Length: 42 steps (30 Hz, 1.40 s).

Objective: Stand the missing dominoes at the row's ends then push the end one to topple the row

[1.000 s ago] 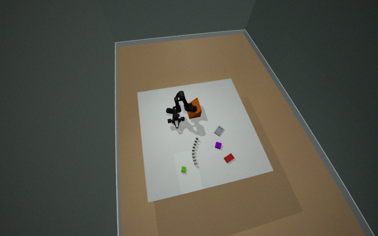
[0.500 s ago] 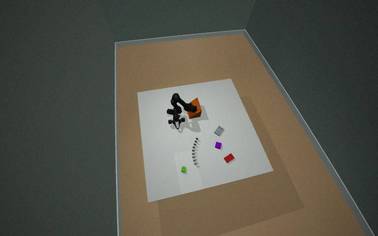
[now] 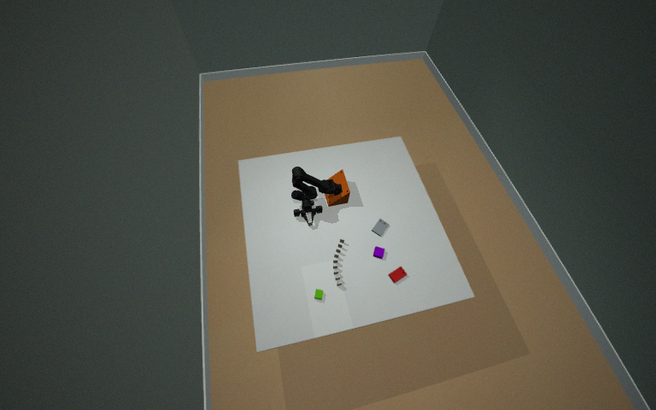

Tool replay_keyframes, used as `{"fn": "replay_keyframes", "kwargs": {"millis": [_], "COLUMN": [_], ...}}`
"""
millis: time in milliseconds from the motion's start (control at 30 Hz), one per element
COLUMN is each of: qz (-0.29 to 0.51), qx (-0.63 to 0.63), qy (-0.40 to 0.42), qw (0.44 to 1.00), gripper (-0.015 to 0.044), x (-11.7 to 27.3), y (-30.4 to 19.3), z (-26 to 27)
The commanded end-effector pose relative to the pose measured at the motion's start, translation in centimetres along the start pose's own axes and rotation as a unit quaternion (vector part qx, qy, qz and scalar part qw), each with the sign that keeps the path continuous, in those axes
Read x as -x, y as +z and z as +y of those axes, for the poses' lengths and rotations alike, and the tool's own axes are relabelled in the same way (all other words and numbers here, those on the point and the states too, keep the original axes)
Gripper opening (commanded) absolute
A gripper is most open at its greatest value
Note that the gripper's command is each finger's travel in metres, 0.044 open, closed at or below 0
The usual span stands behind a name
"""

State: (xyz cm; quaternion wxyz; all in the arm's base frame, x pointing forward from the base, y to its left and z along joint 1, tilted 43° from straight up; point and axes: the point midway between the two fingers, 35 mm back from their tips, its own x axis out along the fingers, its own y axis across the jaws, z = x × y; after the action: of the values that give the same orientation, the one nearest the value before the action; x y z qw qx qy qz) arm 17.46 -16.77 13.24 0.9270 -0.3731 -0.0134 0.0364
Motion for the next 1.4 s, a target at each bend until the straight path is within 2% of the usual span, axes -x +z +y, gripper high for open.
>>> {"fn": "replay_keyframes", "kwargs": {"millis": [0,467,900,1367], "qz": [-0.004,-0.005,-0.005,-0.003], "qx": [-0.004,-0.003,-0.003,-0.001], "qy": [0.004,0.004,0.004,0.002], "qw": [1.0,1.0,1.0,1.0], "gripper": [0.0107,0.0107,0.044,0.044], "x": [-0.1,-0.1,-0.1,0.1], "y": [-0.2,-0.4,-0.4,3.9], "z": [0.6,0.8,0.8,0.5]}}
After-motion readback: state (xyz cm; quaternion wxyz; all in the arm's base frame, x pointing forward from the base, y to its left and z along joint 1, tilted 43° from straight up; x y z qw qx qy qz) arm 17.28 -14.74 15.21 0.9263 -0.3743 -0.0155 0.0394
